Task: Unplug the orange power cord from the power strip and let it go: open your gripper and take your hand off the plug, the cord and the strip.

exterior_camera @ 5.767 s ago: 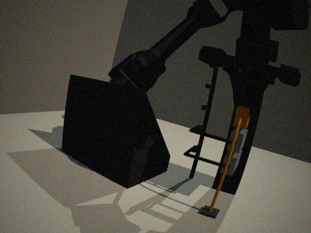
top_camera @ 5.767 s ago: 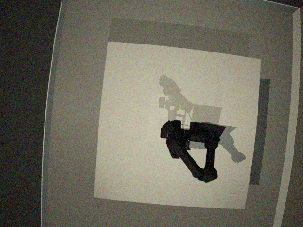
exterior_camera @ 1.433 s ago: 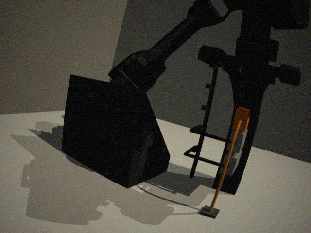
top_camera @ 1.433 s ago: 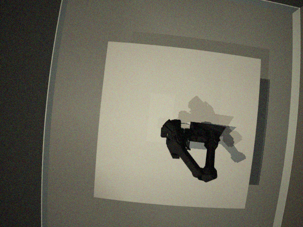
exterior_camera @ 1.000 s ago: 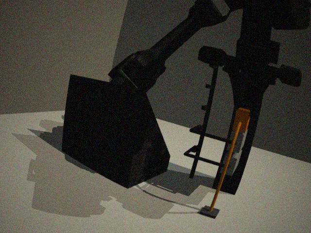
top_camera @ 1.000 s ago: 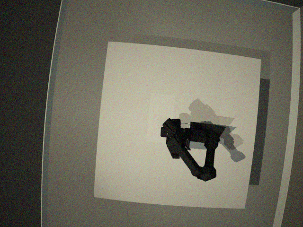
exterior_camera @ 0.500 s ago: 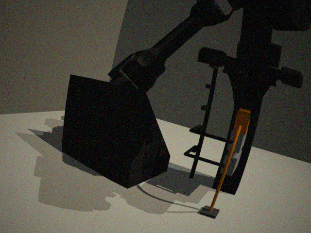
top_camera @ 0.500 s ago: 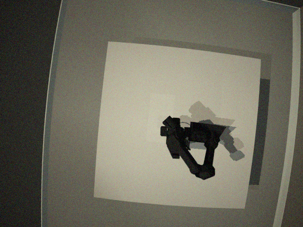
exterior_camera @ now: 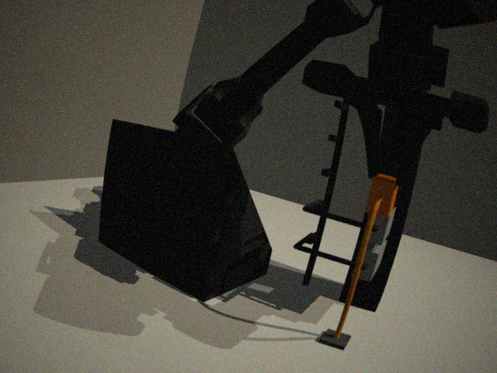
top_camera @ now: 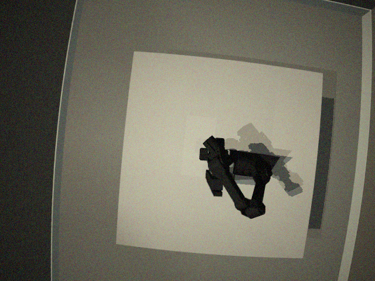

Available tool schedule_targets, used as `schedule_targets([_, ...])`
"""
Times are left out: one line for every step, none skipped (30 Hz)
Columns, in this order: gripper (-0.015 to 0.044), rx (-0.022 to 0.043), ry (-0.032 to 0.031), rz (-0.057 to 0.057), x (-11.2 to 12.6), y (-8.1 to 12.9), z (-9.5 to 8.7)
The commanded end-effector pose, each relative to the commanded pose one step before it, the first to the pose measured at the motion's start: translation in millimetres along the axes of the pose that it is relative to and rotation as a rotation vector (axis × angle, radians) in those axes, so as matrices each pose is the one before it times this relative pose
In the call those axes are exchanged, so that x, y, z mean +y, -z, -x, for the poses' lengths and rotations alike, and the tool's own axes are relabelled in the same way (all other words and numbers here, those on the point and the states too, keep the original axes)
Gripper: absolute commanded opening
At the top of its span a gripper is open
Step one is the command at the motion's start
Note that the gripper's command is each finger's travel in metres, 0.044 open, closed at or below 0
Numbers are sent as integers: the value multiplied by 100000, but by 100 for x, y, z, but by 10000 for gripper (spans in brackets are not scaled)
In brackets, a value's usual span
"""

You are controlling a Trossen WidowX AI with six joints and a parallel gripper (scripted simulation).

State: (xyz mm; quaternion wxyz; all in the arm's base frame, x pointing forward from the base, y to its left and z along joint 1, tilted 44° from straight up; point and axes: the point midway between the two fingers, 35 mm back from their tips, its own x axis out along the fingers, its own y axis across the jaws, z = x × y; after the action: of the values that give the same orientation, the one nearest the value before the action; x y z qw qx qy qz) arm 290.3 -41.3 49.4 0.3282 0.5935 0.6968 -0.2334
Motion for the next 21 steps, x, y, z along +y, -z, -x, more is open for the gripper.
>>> schedule_targets([210,290,-13,422,186,482,-214])
schedule_targets([236,0,0,0,0,0,0])
schedule_targets([263,0,0,0,0,0,0])
schedule_targets([289,0,0,0,0,0,0])
schedule_targets([315,0,0,0,0,0,0])
schedule_targets([341,0,0,0,0,0,0])
schedule_targets([368,-39,-5,-2,25,-242,61])
schedule_targets([394,-62,-7,-2,37,-417,103])
schedule_targets([420,-84,-9,-1,44,-626,149])
schedule_targets([440,-80,-8,2,32,-705,161])
schedule_targets([440,-76,-7,7,15,-842,182])
schedule_targets([440,-65,-5,16,-16,-1035,209])
schedule_targets([440,-37,-3,27,-61,-1132,209])
schedule_targets([440,-5,-1,24,-65,-758,129])
schedule_targets([440,2,0,9,-26,-255,42])
schedule_targets([440,0,0,0,0,0,0])
schedule_targets([440,0,0,0,0,0,0])
schedule_targets([440,0,0,0,0,0,0])
schedule_targets([440,0,0,0,0,0,0])
schedule_targets([440,0,0,0,0,0,0])
schedule_targets([440,0,0,0,0,0,0])
